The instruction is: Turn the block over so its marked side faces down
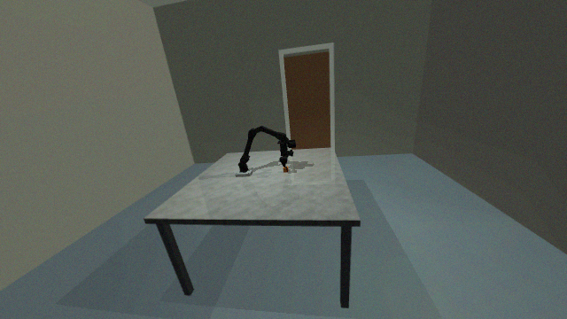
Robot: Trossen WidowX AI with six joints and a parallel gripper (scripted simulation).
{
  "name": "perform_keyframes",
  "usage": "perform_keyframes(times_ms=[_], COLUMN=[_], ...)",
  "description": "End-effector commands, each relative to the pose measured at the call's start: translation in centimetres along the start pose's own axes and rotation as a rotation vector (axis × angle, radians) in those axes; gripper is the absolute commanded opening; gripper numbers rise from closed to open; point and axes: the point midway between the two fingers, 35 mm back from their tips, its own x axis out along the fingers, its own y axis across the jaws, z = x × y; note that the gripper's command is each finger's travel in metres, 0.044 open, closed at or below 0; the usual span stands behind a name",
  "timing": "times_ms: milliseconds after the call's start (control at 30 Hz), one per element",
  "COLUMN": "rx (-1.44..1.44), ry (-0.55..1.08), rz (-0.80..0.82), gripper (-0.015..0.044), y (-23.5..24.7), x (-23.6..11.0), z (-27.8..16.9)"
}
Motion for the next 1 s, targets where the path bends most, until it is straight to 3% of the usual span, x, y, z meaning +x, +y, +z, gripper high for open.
perform_keyframes(times_ms=[0,567,933,967], rx=[0.001,0.001,0.001,0.001], ry=[0.002,0.002,0.002,0.002], rz=[-0.004,-0.004,-0.004,-0.004], gripper=[0.0440,0.0440,0.0151,0.0145], y=[-0.1,-0.1,-0.1,-0.1], x=[0.8,3.3,3.3,3.3], z=[-0.1,-0.1,-0.1,-0.1])
